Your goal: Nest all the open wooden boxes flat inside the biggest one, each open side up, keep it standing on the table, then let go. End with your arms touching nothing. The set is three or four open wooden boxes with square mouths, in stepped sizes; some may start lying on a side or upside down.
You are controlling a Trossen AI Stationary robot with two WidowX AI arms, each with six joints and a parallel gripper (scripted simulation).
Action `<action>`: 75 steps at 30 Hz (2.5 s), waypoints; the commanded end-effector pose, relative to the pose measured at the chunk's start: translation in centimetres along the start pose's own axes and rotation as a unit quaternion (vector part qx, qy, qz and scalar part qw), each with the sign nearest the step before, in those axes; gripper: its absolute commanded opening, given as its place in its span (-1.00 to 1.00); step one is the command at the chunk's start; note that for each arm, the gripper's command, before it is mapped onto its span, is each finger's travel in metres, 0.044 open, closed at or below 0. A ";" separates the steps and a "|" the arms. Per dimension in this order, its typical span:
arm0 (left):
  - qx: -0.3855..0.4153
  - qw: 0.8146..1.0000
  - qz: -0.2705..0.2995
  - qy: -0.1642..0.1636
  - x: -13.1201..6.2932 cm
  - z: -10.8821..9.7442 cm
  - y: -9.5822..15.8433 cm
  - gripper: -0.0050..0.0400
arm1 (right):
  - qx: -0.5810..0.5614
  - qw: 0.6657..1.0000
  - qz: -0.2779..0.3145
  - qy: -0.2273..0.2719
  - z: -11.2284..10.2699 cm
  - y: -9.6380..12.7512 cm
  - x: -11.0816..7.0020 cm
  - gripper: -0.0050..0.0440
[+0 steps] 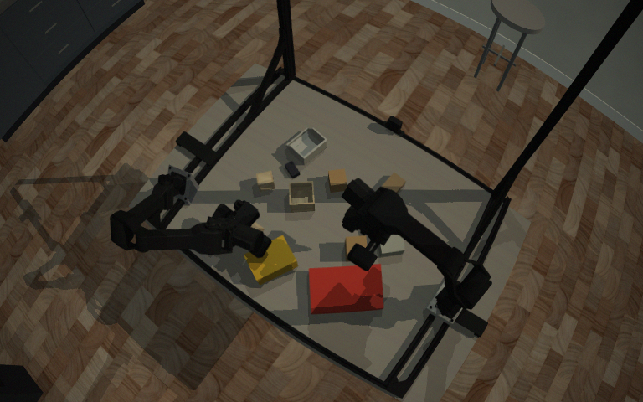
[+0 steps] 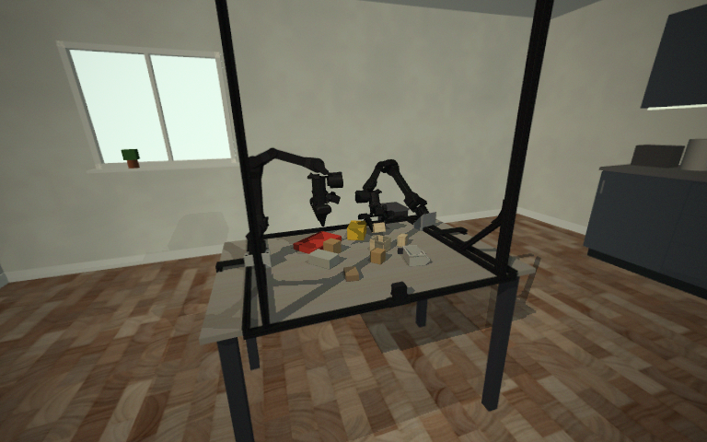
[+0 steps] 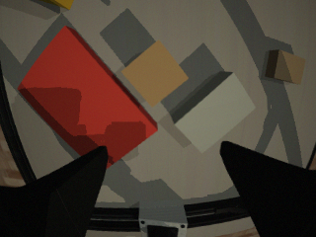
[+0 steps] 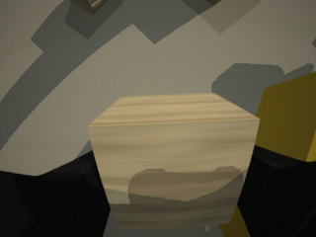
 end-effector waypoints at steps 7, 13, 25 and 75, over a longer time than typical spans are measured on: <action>0.001 1.000 0.001 -0.001 0.0 0.0 0.0 1.00 | 0.002 0.998 -0.064 -0.008 -0.1 1.3 -0.7 -0.80; 0.001 1.000 0.001 -0.001 0.0 0.0 0.0 1.00 | 0.002 0.995 -0.095 -0.013 -0.2 1.9 -0.9 -0.80; 0.001 1.000 0.001 -0.001 0.0 0.0 0.0 1.00 | 0.001 0.988 -0.151 -0.023 -0.4 3.1 -1.6 -0.80; 0.001 1.000 0.001 -0.001 0.0 0.0 0.0 1.00 | 0.001 0.956 -0.290 -0.043 -0.8 6.0 -1.4 0.84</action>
Point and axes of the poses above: on each arm, the point midway between the two fingers, 35 mm back from their tips, its own x axis out along the fingers, its own z axis across the jaws, y = z × x, the point moved 7 cm from there along -x, back along the fingers, and after that the axes turned 9 degrees about x, right-handed, at the moved point
